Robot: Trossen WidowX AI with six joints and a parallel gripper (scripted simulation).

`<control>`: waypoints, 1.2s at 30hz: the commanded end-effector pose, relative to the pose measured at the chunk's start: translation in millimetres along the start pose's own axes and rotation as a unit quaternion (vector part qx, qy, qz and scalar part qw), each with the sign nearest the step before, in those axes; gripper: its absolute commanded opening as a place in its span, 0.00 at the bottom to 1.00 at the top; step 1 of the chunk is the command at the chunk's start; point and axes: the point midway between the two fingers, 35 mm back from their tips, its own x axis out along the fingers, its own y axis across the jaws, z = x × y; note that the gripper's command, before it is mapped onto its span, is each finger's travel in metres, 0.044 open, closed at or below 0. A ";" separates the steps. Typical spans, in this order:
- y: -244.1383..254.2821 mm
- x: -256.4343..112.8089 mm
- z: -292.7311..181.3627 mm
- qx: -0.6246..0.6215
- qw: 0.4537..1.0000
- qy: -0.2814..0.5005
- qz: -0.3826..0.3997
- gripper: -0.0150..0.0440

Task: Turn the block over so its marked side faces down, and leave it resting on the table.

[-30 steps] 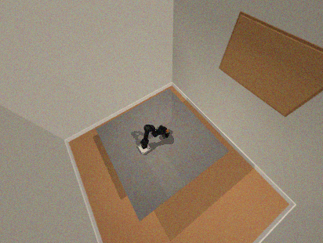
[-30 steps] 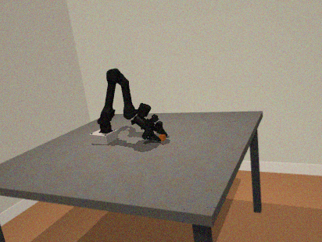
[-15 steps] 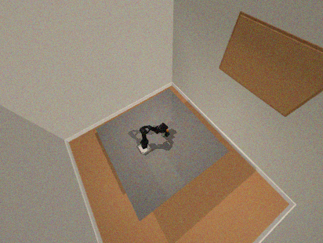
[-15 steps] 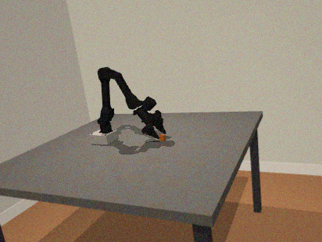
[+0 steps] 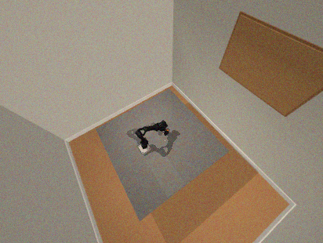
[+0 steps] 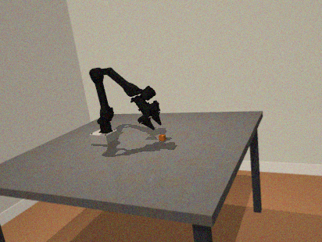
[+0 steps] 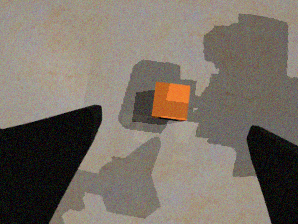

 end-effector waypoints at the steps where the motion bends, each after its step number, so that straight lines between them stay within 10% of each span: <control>1: 0.9 -2.9 5.8 0.002 1.000 0.022 0.003 1.00; 16: 1.9 -1.0 44.5 0.002 0.968 0.252 0.003 1.00; 36: 2.9 41.9 19.0 0.002 0.967 0.254 0.004 1.00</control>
